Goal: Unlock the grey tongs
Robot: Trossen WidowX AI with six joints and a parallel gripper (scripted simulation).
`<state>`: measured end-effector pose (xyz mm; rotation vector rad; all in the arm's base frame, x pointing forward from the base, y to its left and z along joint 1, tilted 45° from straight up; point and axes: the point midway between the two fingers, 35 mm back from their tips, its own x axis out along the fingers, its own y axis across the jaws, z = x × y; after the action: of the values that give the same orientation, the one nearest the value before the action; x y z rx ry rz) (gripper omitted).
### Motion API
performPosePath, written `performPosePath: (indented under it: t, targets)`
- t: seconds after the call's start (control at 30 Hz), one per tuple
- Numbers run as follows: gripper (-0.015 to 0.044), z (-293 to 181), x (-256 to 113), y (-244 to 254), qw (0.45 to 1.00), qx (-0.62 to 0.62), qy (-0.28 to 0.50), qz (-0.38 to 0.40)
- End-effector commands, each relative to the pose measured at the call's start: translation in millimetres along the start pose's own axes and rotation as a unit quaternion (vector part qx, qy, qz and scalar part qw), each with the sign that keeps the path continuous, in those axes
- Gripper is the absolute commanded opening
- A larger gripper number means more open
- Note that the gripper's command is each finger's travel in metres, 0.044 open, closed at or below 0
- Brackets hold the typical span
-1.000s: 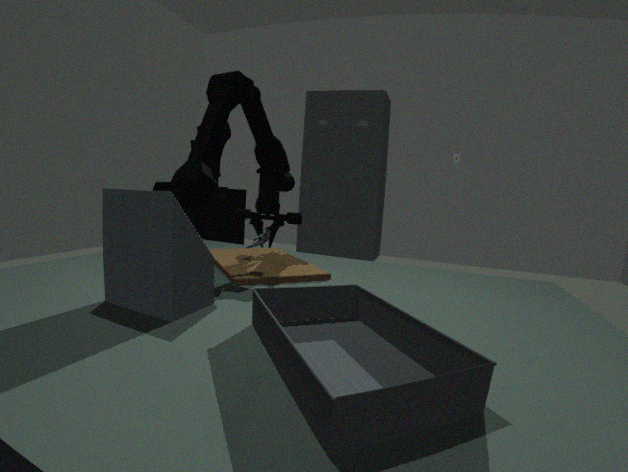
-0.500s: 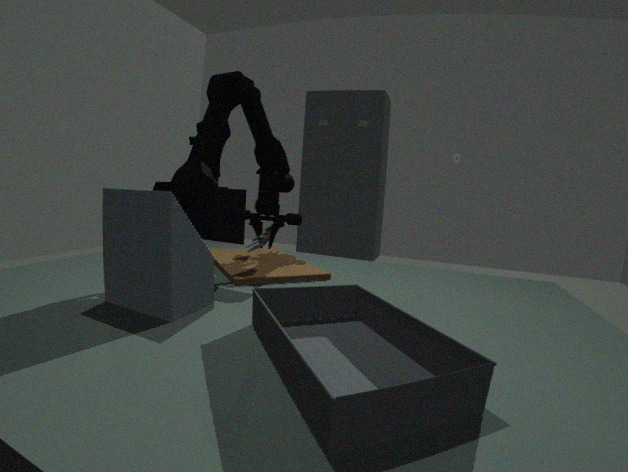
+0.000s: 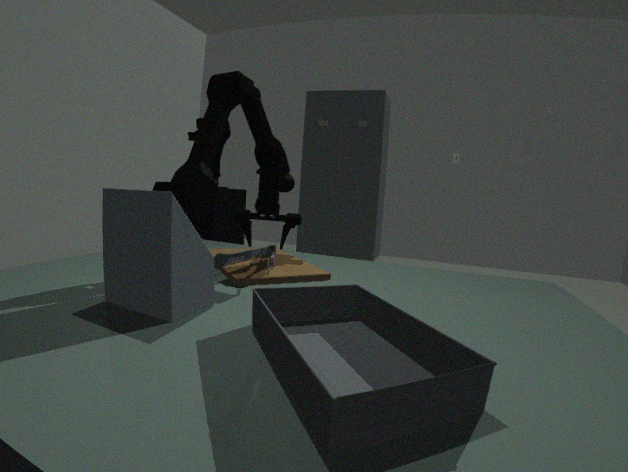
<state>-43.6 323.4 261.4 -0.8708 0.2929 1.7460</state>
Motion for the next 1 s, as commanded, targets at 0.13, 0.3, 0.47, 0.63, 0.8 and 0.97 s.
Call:
performPosePath:
  t: [0.13,0.3,0.47,0.63,0.8,0.97]
  targets:
    - [0.044,4.6,-9.2,32.9,1.0,0.008,0.013,0.005]
    - [0.044,5.7,-28.1,78.7,1.0,0.013,0.026,0.007]
    - [0.044,3.1,-54.0,119.1,1.0,0.01,0.022,0.007]
    - [0.044,-0.3,-79.7,146.5,1.0,0.009,0.005,0.005]
    - [0.044,-0.5,-80.8,147.4,1.0,0.009,0.005,0.005]
    - [0.044,-2.3,-109.3,143.8,1.0,0.005,0.011,0.007]
